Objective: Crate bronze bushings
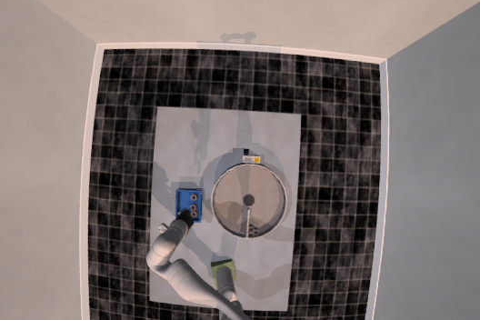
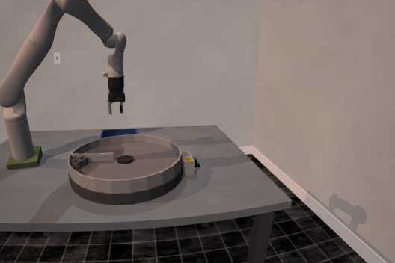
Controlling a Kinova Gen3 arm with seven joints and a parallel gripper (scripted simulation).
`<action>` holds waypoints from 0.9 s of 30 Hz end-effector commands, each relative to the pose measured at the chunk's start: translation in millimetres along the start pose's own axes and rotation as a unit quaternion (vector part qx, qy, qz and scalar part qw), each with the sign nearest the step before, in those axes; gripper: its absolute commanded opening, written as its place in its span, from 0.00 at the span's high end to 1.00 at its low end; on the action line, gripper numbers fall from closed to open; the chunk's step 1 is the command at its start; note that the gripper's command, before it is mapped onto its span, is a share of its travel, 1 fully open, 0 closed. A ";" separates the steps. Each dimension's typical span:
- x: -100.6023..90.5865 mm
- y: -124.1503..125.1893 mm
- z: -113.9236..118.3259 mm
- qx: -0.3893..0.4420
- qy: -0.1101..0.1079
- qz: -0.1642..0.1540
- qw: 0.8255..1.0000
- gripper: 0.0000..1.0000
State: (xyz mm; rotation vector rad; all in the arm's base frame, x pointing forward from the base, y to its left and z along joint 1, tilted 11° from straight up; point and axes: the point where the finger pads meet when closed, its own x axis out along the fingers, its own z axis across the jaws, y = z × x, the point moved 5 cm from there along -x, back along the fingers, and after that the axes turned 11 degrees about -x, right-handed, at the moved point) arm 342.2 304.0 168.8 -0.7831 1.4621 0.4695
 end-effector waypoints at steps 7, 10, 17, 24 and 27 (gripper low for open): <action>-1.8 0.2 2.5 -0.074 -0.001 0.002 0.997 0.00; -1.8 0.2 2.5 -0.074 -0.001 0.002 0.997 0.00; -3.6 0.6 3.4 -0.149 -0.001 0.002 0.989 0.00; -4.7 0.9 4.0 -0.198 -0.002 0.002 0.980 0.00; -4.7 0.9 4.0 -0.198 -0.002 0.002 0.980 0.00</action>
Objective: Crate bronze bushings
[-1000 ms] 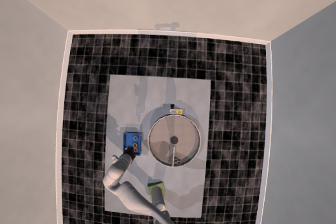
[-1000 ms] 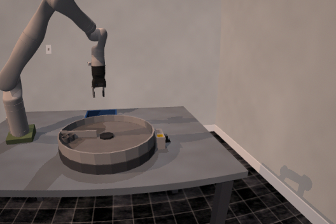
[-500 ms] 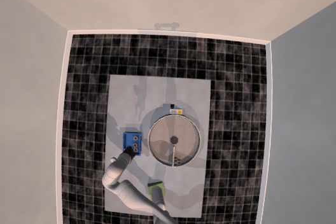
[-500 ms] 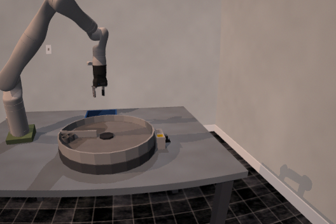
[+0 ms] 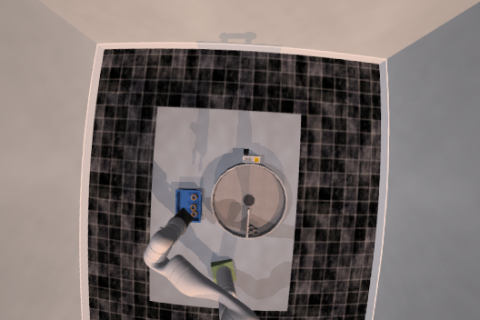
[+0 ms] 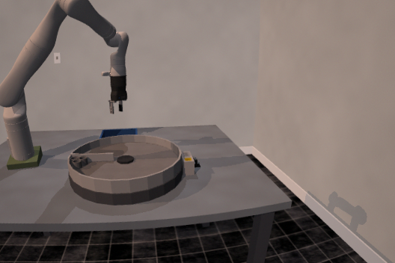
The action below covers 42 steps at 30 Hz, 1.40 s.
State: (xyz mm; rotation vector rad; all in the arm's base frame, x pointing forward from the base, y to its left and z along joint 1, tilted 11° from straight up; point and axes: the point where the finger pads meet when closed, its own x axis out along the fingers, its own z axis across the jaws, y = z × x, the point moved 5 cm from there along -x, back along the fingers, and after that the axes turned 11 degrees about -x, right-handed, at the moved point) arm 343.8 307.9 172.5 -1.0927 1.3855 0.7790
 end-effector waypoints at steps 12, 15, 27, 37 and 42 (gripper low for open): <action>-3.4 0.0 1.9 -0.124 -0.001 0.000 0.992 0.00; -3.4 0.0 1.9 -0.124 -0.001 0.000 0.992 0.00; -6.3 0.0 3.5 -0.247 -0.001 0.000 0.969 0.00; -6.3 0.0 3.5 -0.247 -0.001 0.000 0.969 0.00; -8.6 0.0 4.8 -0.343 -0.001 -0.001 0.940 0.00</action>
